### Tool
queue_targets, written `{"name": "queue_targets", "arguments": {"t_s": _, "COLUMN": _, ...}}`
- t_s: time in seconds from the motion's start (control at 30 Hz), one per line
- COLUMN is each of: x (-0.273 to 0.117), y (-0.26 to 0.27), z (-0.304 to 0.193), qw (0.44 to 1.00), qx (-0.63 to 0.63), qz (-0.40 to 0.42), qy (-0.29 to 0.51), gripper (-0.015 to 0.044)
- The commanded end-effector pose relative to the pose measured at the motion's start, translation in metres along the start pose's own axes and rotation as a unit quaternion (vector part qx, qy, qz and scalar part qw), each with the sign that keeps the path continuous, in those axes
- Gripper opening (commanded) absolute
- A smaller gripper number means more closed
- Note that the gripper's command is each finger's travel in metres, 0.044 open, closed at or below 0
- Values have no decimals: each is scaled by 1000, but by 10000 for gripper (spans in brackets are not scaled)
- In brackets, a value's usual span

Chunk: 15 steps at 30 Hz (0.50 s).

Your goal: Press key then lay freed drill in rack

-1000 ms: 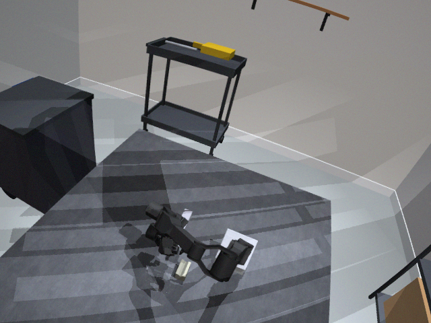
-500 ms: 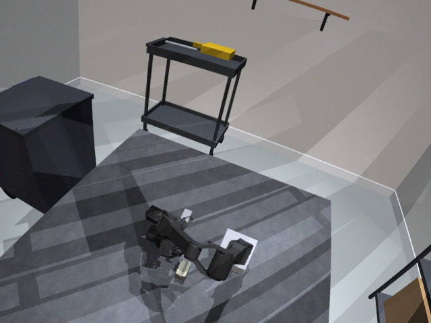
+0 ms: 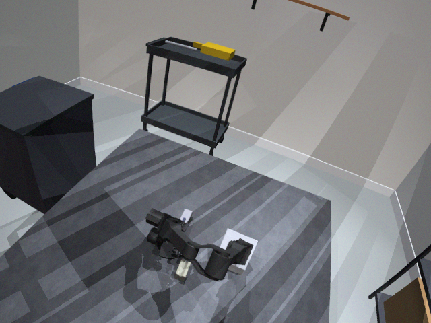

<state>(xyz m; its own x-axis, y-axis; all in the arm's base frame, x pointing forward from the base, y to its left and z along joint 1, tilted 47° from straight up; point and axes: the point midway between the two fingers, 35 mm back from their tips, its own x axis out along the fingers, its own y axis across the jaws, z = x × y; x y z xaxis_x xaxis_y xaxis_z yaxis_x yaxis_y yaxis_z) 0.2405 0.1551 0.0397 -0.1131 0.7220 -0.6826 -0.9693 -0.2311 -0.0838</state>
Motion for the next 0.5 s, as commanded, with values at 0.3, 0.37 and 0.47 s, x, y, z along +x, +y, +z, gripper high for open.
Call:
{"name": "queue_targets", "arguments": {"t_s": 0.3, "x": -1, "y": 0, "z": 0, "qw": 1000, "qx": 0, "qz": 0, "qy": 0, "gripper": 99}}
{"name": "queue_targets", "arguments": {"t_s": 0.37, "x": -1, "y": 0, "z": 0, "qw": 1000, "qx": 0, "qz": 0, "qy": 0, "gripper": 46}}
{"name": "queue_targets", "arguments": {"t_s": 0.47, "x": -1, "y": 0, "z": 0, "qw": 1000, "qx": 0, "qz": 0, "qy": 0, "gripper": 7}}
